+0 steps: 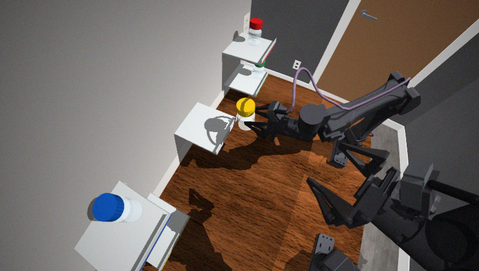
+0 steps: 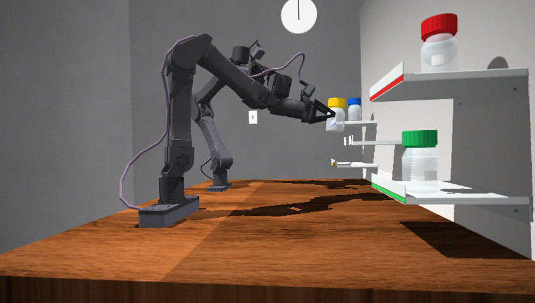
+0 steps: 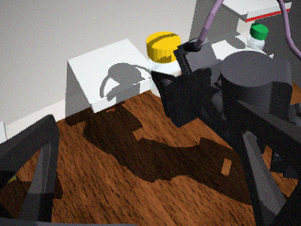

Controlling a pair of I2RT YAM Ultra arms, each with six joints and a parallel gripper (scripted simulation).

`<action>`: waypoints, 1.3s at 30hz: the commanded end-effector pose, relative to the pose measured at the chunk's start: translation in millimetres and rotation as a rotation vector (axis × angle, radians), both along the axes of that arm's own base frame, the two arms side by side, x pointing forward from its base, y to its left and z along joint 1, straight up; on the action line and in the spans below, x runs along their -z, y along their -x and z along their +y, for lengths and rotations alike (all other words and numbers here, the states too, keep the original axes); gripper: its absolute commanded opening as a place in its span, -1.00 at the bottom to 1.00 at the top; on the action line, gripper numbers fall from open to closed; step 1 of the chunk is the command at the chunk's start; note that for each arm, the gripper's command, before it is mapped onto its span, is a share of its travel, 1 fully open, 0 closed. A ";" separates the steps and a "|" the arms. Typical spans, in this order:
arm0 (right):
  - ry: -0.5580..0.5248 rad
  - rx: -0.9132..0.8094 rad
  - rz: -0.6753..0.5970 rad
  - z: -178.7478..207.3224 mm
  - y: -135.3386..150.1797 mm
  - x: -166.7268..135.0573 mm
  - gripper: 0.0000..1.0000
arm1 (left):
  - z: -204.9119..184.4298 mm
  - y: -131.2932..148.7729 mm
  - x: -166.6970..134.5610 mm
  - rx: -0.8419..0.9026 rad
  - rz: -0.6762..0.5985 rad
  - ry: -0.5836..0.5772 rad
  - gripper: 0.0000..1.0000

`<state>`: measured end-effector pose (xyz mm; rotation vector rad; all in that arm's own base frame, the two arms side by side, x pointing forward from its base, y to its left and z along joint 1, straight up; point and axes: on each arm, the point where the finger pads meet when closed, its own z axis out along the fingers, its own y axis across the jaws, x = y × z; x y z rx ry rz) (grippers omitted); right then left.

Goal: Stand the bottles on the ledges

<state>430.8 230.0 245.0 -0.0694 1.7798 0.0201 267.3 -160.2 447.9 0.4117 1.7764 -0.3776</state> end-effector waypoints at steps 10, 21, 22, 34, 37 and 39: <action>-0.053 0.068 -0.052 32.6 -11.1 -31.7 -0.01 | 6.4 4.2 -4.3 -0.006 -0.006 0.006 1.00; -0.057 -0.162 -0.115 40.3 -9.0 -39.2 -0.01 | 6.4 4.2 -4.3 -0.006 -0.006 0.006 1.00; -0.054 -0.186 -0.118 38.5 -8.7 -37.4 -0.01 | 6.4 4.2 -4.3 -0.006 -0.006 0.006 1.00; -0.040 -0.201 -0.098 26.2 -10.8 -18.4 -0.01 | 6.4 4.2 -4.3 -0.006 -0.006 0.006 1.00; -0.036 -0.201 -0.092 26.1 -10.6 -16.1 -0.01 | 6.4 4.2 -4.3 -0.006 -0.006 0.006 1.00; -0.042 -0.201 -0.102 26.9 -11.6 -21.4 -0.01 | 6.4 4.2 -4.3 -0.006 -0.006 0.006 1.00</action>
